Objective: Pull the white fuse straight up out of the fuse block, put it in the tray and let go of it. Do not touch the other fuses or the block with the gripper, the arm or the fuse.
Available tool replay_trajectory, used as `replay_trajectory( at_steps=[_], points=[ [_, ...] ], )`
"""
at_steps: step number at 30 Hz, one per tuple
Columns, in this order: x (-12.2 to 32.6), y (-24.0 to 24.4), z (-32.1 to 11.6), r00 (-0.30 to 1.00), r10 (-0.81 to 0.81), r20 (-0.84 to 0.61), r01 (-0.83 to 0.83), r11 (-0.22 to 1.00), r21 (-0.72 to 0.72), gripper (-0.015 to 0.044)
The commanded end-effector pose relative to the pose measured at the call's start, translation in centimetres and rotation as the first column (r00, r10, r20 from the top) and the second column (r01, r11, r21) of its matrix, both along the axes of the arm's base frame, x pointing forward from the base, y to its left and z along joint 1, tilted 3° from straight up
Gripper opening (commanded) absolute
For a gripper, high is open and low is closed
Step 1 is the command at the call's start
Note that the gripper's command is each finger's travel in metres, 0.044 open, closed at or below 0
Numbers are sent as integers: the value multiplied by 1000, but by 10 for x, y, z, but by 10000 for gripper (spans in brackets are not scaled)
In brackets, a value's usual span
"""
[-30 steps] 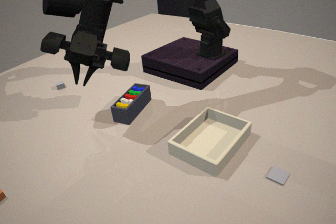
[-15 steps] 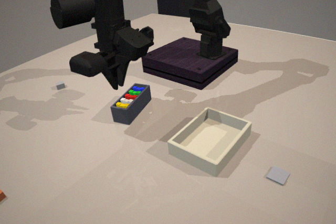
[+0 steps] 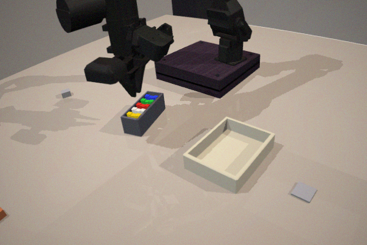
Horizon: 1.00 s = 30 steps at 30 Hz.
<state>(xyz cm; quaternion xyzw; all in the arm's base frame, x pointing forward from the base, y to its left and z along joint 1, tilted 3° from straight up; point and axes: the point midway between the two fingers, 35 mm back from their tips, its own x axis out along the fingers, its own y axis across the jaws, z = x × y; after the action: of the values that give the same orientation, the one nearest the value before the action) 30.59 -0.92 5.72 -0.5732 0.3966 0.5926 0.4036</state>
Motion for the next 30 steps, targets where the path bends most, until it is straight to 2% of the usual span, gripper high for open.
replay_trajectory(
  at_steps=[1,30],
  points=[
    [1,1,-2,1000,7,5,-7,1000,4,67],
    [1,2,-28,1000,7,5,-7,1000,5,67]
  ],
)
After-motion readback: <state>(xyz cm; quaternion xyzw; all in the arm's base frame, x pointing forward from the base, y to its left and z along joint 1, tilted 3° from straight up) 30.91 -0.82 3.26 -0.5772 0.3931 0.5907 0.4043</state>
